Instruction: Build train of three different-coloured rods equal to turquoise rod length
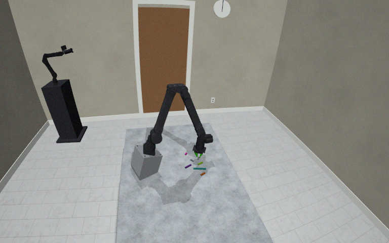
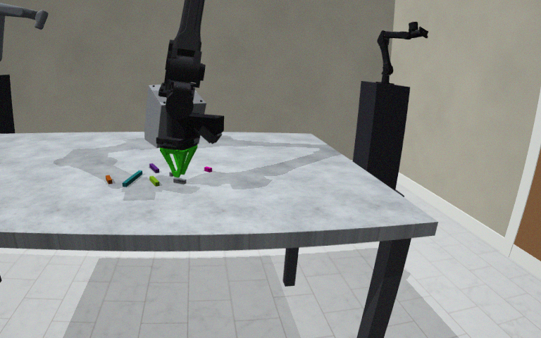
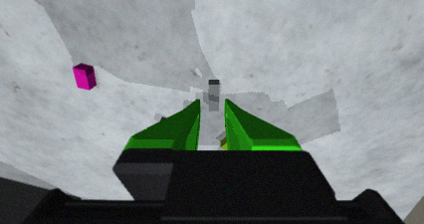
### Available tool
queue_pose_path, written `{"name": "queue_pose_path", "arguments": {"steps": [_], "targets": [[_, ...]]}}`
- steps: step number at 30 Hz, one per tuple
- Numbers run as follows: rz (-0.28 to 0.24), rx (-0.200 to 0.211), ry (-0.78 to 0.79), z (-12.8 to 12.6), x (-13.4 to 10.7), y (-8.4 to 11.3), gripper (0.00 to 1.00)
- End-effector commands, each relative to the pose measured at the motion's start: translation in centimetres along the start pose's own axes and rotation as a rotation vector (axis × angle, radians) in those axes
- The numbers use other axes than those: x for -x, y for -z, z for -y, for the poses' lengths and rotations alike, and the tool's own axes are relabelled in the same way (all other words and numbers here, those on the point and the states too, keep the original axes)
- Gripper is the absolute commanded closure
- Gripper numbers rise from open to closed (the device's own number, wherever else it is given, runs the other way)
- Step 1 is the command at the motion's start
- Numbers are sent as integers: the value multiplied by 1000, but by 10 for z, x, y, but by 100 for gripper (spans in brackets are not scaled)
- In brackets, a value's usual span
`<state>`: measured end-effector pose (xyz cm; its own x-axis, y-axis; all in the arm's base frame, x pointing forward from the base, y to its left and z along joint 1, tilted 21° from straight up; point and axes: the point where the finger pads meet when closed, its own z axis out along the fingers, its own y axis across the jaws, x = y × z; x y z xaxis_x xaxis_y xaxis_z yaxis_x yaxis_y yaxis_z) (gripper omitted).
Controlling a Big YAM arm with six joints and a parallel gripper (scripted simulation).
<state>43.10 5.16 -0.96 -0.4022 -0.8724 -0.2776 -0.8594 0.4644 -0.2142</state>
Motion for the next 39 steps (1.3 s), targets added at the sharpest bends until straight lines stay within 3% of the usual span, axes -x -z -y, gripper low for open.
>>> {"name": "queue_pose_path", "arguments": {"steps": [1, 32, 39], "targets": [[28, -41, 4, 17, 16, 8, 77], [27, -41, 4, 17, 16, 8, 77], [22, -42, 2, 20, 7, 8, 77]]}}
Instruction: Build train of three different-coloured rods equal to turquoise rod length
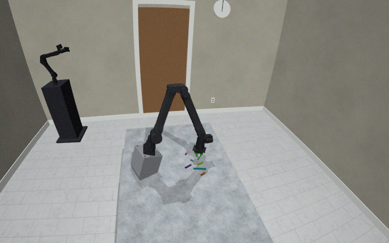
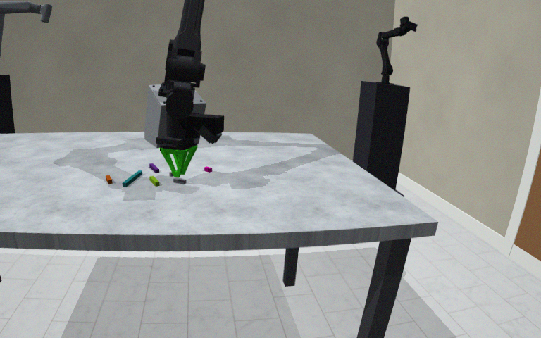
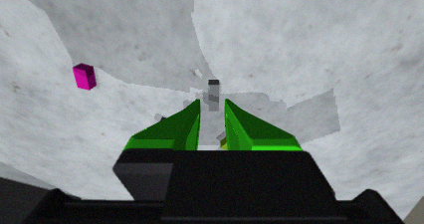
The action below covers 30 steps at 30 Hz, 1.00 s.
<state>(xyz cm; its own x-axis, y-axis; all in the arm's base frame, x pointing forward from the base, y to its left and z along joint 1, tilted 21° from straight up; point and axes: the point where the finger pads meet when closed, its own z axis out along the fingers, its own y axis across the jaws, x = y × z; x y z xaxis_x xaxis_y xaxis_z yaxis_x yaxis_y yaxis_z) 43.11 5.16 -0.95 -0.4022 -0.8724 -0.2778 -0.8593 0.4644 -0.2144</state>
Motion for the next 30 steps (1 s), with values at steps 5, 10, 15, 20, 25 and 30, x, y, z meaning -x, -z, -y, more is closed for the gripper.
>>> {"name": "queue_pose_path", "arguments": {"steps": [5, 10, 15, 20, 25, 30], "targets": [[20, -39, 3, 20, 4, 7, 77], [21, -35, 9, 17, 7, 6, 77], [21, -35, 9, 17, 7, 6, 77], [21, -35, 9, 17, 7, 6, 77], [21, -35, 9, 17, 7, 6, 77], [21, -35, 9, 17, 7, 6, 77]]}}
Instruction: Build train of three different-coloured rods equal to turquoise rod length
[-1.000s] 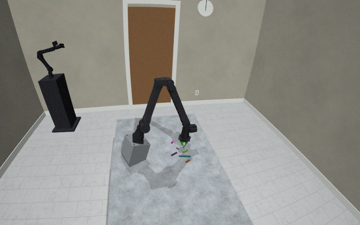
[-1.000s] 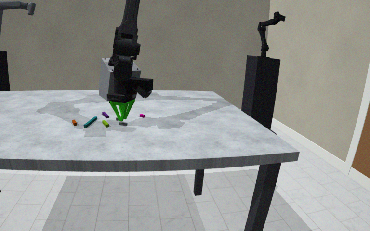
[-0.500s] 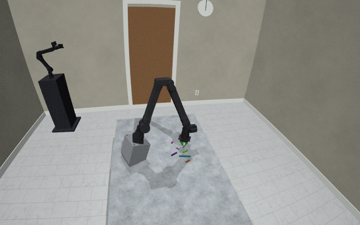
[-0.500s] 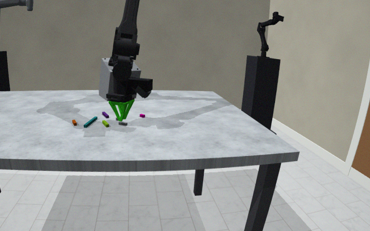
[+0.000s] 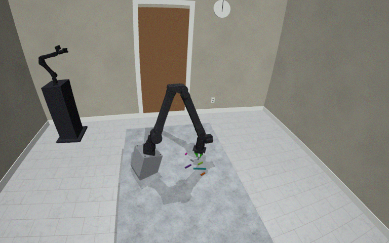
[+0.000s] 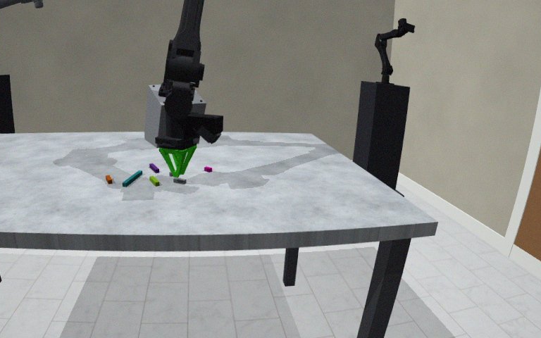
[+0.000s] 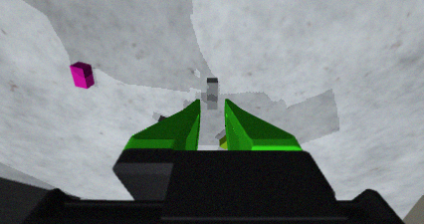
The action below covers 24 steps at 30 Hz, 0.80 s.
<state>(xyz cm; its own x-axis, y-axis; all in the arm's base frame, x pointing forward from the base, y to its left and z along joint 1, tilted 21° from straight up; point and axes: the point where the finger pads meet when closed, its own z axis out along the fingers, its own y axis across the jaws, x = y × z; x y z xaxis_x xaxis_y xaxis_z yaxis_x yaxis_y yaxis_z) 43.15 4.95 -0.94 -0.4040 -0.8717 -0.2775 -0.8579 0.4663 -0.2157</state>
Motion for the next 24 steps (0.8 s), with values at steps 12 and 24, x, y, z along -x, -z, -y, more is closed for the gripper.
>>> {"name": "queue_pose_path", "arguments": {"steps": [12, 24], "targets": [[22, -33, 11, 16, 9, 6, 77], [18, -30, 5, 13, 3, 6, 77]]}}
